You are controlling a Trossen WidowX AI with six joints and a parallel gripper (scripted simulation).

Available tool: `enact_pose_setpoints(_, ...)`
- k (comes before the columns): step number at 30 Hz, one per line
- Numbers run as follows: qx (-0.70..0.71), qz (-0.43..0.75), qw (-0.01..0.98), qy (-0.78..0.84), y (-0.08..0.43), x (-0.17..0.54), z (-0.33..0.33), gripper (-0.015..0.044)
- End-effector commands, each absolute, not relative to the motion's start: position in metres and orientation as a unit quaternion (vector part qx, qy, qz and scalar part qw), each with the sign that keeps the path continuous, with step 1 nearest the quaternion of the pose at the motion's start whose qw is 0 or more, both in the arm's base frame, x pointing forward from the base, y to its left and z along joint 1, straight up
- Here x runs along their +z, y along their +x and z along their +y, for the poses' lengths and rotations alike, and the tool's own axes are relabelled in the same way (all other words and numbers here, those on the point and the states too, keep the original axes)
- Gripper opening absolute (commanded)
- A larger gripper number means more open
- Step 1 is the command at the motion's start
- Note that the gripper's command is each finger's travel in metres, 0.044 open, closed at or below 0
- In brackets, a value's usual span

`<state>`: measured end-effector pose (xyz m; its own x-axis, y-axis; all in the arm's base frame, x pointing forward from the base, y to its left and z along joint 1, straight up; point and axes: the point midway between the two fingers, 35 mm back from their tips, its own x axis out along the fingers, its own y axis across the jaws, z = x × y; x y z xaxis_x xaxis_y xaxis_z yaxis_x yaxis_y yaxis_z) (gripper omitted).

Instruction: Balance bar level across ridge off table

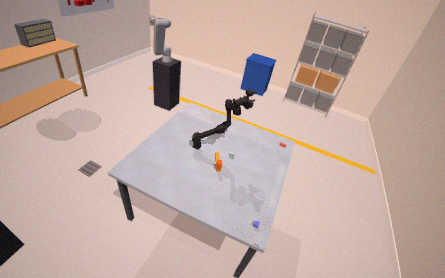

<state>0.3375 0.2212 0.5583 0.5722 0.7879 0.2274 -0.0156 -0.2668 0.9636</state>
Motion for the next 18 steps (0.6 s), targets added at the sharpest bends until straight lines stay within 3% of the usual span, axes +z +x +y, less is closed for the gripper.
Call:
enact_pose_setpoints(1, 0.375, 0.273, 0.54, 0.703, 0.336, 0.559, 0.222, 0.0374)
enact_pose_setpoints(4, 0.408, 0.258, 0.538, 0.691, 0.319, 0.575, 0.228, 0.0315)
enact_pose_setpoints(18, 0.577, 0.153, 0.483, 0.641, 0.207, 0.656, 0.233, 0.0315)
